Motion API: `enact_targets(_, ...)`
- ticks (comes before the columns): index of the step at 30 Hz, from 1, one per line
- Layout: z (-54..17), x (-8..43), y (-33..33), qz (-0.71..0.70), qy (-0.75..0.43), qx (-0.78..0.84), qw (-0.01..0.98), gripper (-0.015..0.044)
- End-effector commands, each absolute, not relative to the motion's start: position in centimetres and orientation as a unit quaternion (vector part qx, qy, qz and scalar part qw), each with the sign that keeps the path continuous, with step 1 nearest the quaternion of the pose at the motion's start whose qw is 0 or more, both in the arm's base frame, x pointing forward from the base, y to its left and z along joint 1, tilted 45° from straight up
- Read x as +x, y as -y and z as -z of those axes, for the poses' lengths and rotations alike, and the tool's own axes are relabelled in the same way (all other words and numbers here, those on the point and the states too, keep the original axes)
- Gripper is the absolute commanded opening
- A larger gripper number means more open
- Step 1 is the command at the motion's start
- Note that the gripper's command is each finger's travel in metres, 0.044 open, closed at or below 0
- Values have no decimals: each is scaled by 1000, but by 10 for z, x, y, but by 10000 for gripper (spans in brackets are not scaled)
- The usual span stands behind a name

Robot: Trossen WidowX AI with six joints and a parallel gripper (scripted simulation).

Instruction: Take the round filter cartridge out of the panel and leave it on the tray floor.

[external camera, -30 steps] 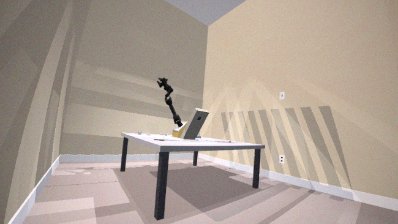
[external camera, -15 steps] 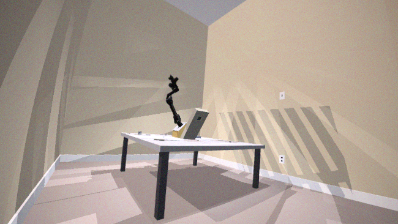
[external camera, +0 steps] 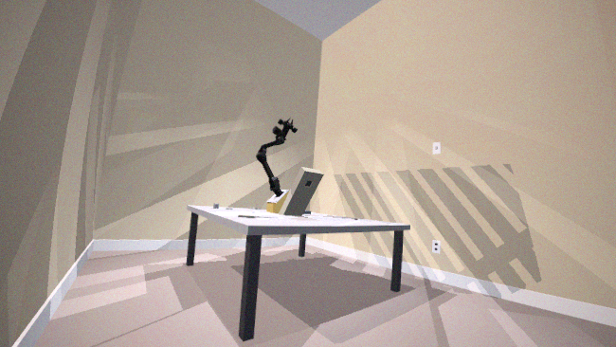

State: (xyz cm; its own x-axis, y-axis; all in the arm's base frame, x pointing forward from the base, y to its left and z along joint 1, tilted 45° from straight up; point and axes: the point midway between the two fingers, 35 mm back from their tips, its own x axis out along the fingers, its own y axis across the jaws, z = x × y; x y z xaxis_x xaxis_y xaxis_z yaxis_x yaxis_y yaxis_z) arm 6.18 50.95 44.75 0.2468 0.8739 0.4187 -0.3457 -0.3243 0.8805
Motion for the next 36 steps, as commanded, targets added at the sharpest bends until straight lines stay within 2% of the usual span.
enact_targets(1,-399,123,-498,-503,-178,492,688,115)
enact_targets(10,-302,228,-433,-338,-127,225,905,115)
enact_targets(18,-225,289,-336,-183,-143,-78,969,115)
enact_targets(27,-163,311,-217,-57,-219,-405,886,115)
enact_targets(36,-123,293,-86,24,-350,-667,658,115)
